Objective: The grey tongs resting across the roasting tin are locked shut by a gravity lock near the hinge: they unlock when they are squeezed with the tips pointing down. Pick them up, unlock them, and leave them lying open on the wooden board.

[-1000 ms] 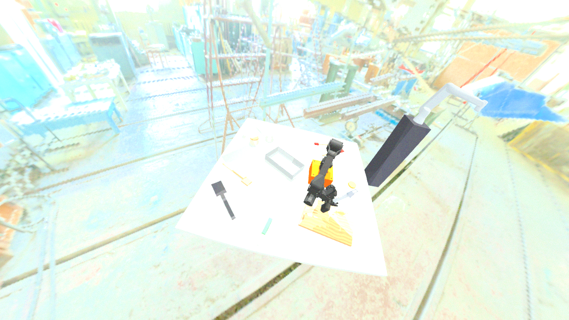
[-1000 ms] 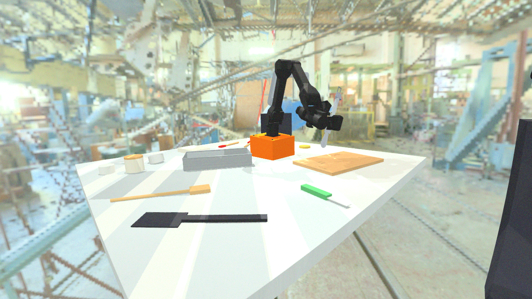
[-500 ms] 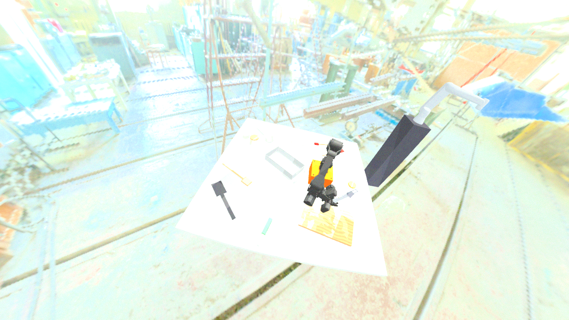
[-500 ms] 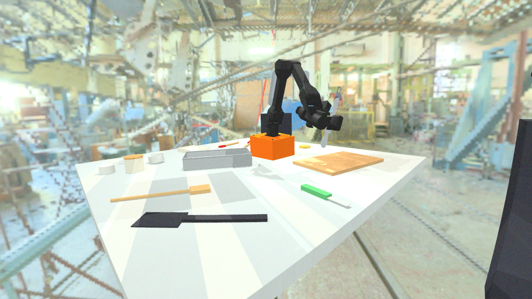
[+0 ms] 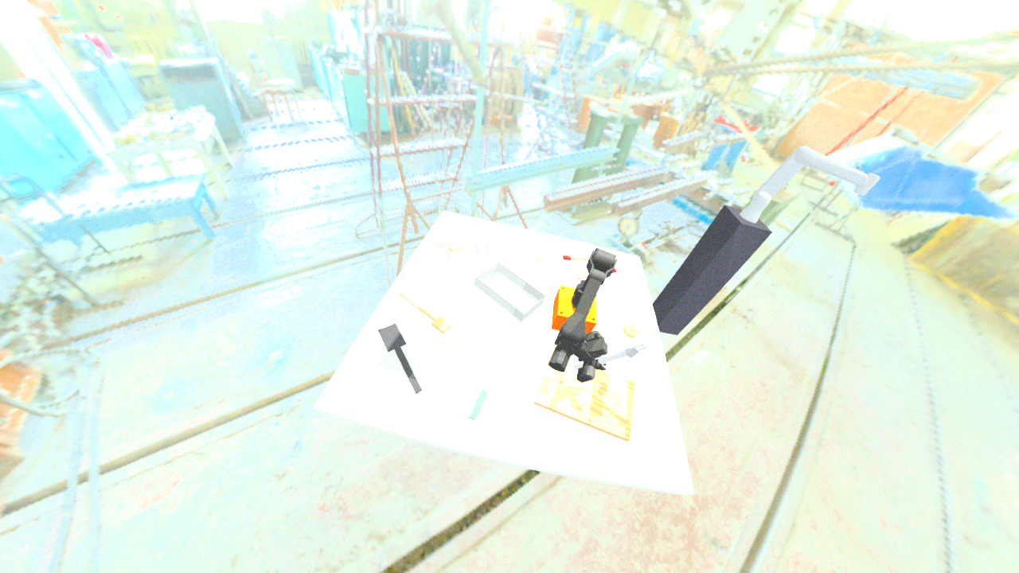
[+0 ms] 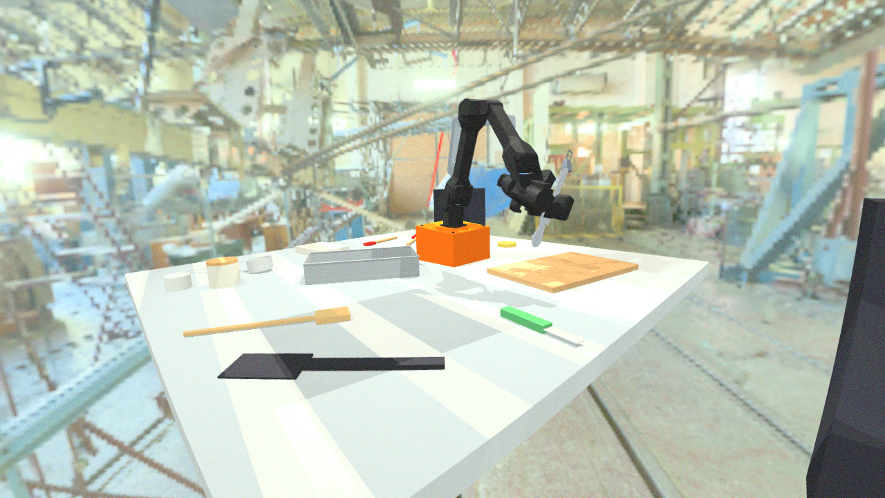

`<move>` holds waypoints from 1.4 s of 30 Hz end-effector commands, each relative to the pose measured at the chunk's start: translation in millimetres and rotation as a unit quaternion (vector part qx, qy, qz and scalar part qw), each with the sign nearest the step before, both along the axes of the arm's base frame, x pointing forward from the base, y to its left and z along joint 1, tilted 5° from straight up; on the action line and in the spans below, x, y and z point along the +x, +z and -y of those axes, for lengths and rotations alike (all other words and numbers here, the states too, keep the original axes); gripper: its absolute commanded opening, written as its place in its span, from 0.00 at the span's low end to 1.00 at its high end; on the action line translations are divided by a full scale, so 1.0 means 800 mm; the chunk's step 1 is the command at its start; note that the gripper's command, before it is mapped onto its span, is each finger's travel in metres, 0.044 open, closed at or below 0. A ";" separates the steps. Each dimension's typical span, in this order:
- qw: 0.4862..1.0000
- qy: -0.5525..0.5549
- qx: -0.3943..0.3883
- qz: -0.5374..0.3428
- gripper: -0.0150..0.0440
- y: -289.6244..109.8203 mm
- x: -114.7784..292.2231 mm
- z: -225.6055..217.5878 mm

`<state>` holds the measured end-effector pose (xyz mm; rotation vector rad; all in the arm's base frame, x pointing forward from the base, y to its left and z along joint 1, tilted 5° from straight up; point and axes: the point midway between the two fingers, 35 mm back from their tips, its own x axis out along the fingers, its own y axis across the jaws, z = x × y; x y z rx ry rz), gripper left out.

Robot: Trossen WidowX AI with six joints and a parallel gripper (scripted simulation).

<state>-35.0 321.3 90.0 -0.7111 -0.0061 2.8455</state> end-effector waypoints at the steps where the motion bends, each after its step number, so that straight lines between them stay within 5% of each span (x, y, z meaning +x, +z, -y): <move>1: 0.997 0.020 -0.036 0.063 0.00 -0.003 -0.013 0.000; 14: 0.954 0.028 -0.112 0.276 0.00 -0.008 -0.028 0.002; 29: 0.864 -0.052 -0.098 0.491 0.00 0.028 -0.032 -0.011; 42: 0.854 -0.064 -0.091 0.508 0.00 0.034 -0.032 -0.012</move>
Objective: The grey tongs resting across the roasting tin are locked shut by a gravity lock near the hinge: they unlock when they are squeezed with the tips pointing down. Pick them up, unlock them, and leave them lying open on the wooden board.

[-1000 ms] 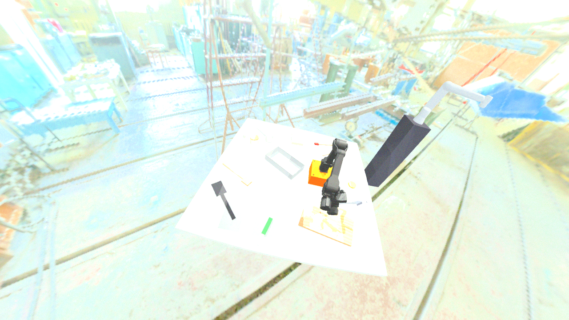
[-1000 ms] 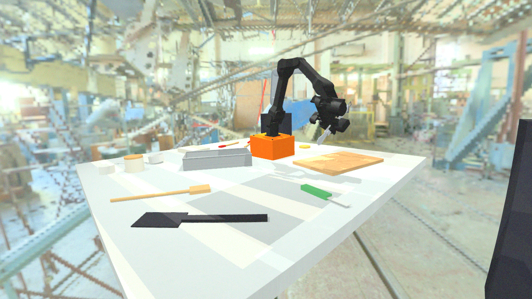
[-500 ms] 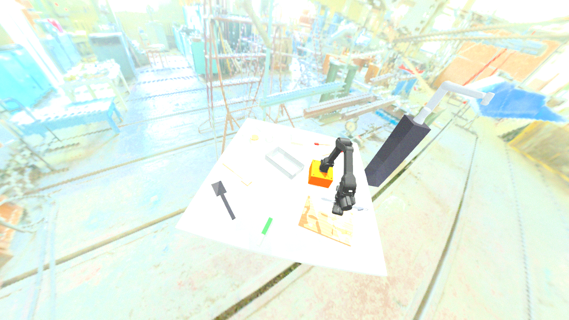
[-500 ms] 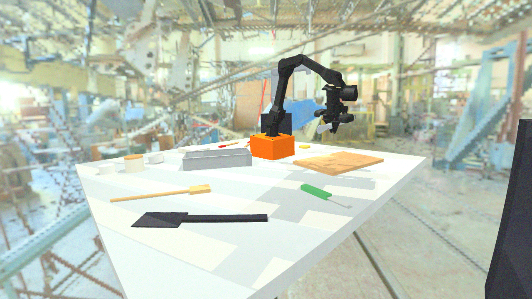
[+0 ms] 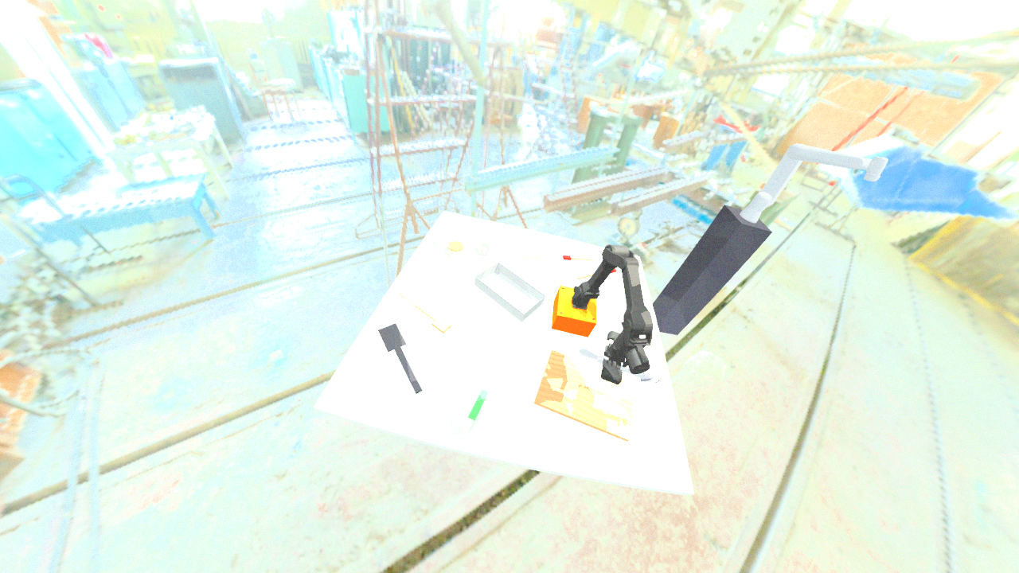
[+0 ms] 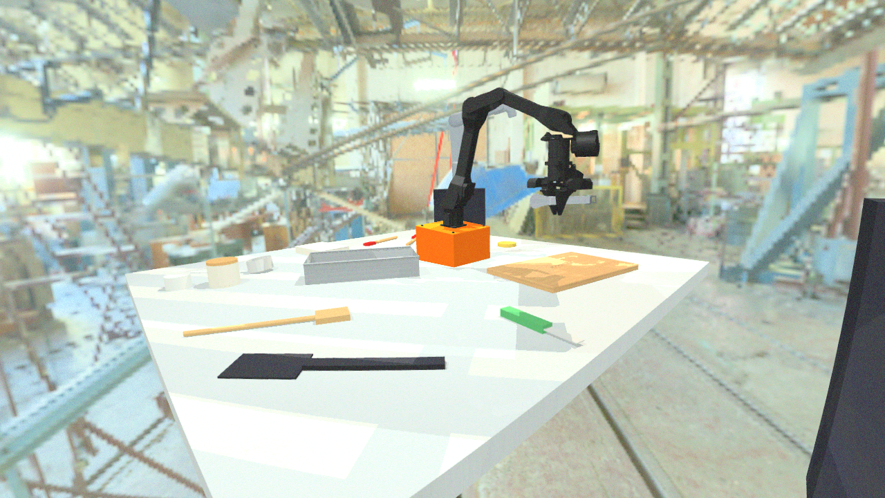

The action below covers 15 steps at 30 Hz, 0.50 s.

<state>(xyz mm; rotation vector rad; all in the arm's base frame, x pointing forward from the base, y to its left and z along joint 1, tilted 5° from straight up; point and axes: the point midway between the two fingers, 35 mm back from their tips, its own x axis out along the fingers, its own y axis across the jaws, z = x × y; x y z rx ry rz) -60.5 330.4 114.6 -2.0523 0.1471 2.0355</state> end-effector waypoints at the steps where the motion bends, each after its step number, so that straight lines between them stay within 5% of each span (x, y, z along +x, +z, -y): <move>1: 1.000 -0.002 0.004 0.004 0.00 0.004 0.000 -0.001; 15: 1.000 -0.002 0.004 0.004 0.00 -0.019 -0.001 -0.007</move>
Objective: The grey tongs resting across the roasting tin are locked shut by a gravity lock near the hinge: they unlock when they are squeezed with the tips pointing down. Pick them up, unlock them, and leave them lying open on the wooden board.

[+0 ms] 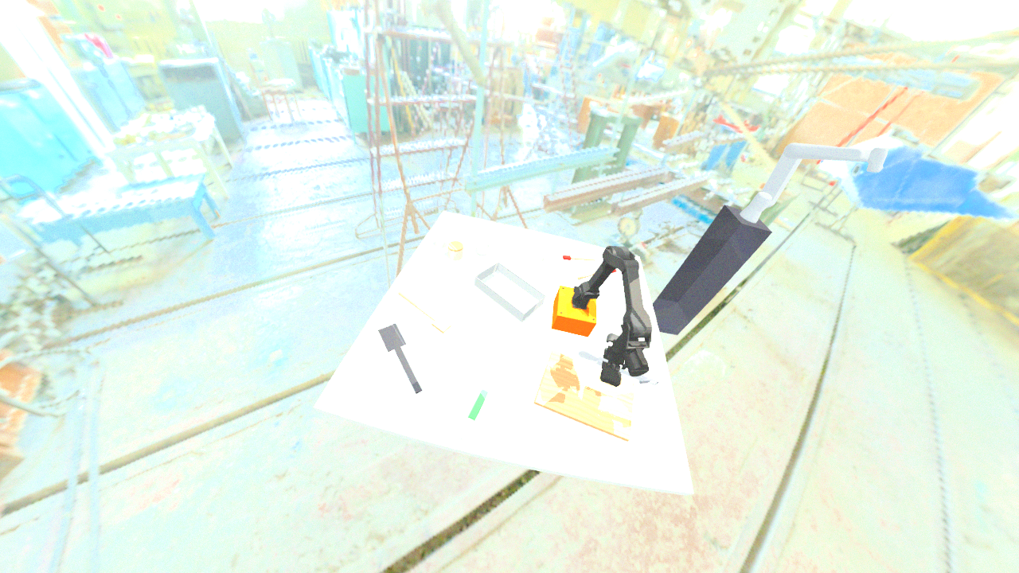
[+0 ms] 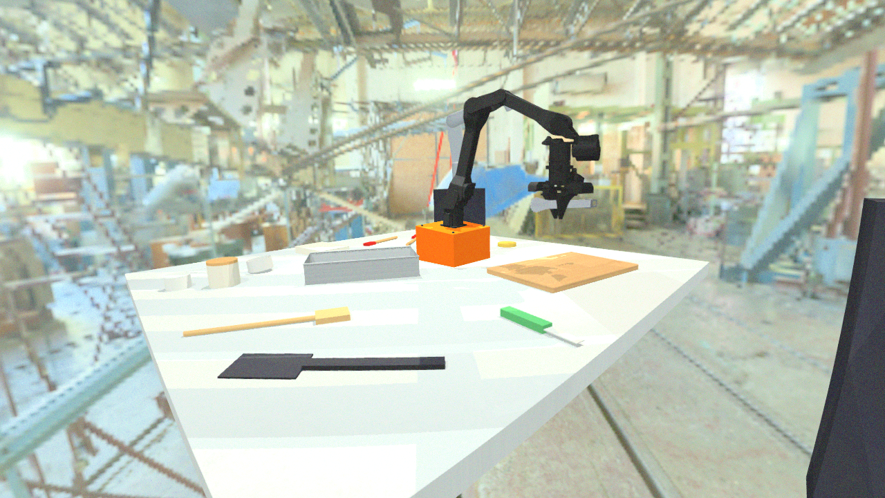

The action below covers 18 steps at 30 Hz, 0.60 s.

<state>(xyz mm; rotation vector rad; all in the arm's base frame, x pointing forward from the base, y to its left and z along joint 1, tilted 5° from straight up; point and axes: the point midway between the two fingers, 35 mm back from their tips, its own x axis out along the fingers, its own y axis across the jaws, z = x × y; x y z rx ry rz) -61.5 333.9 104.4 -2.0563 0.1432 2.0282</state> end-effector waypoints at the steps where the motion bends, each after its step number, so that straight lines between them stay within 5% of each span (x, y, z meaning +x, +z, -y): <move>1: 1.000 -0.002 0.003 0.001 0.00 -0.009 0.001 -0.003; 18: 1.000 -0.002 0.003 0.001 0.00 -0.043 0.001 -0.010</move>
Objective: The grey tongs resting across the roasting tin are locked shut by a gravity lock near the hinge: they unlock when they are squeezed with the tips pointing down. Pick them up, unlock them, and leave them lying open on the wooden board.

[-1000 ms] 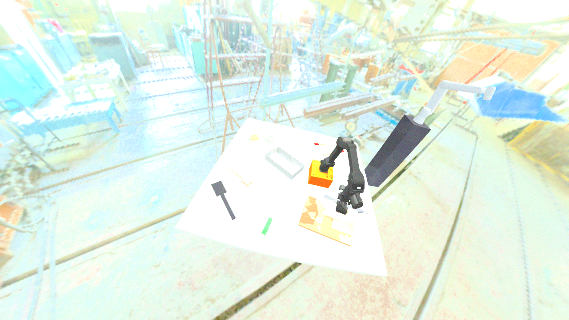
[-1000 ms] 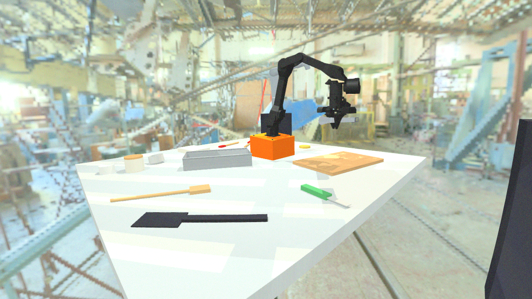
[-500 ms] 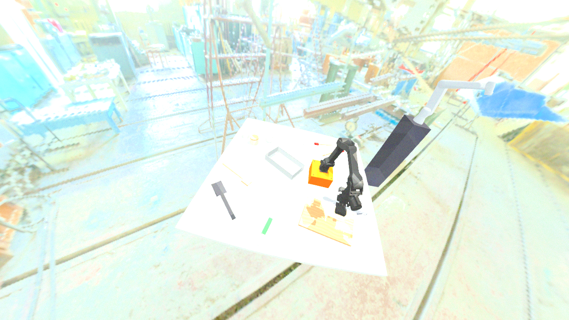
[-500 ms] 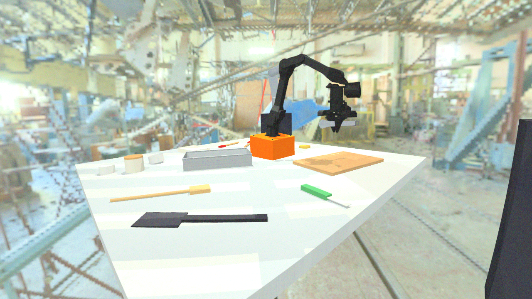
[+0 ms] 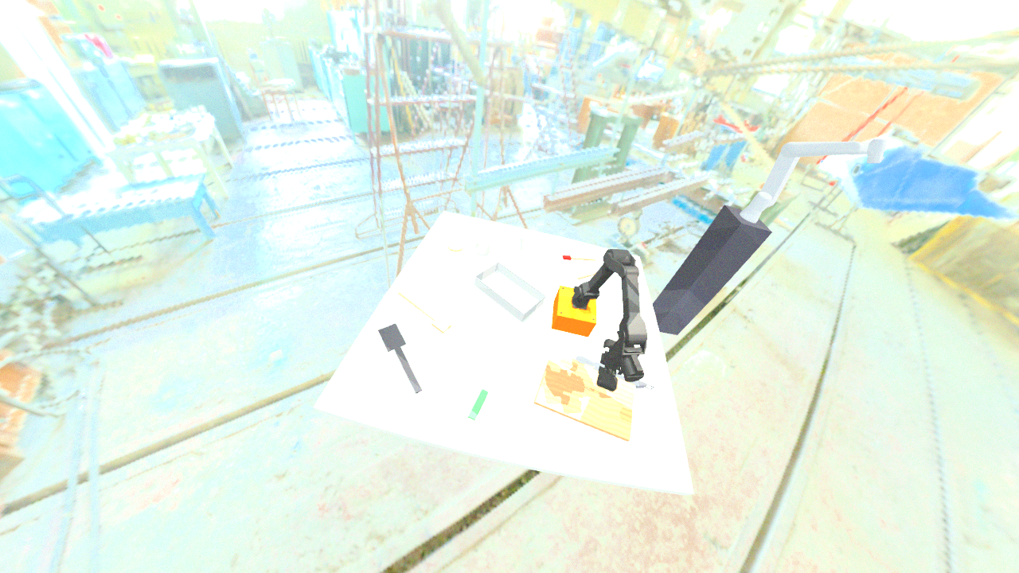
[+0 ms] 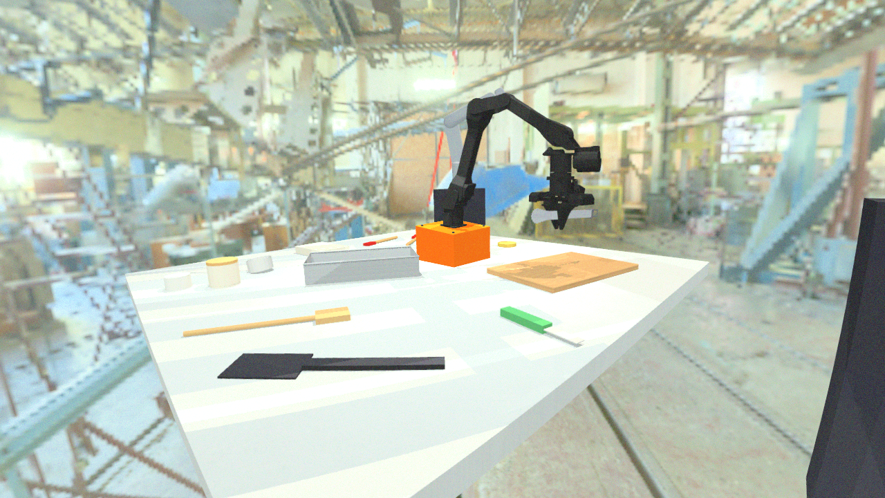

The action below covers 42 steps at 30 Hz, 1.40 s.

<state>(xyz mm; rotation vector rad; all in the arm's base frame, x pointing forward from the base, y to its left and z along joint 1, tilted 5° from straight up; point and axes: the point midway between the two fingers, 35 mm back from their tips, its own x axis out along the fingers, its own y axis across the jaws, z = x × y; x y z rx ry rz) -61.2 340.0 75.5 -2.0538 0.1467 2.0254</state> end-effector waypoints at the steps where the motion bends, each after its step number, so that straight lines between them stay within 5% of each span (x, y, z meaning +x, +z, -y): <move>1: 1.000 0.000 0.003 0.001 0.00 -0.009 0.001 -0.002; 42: 1.000 0.000 0.002 0.001 0.00 -0.090 0.005 -0.004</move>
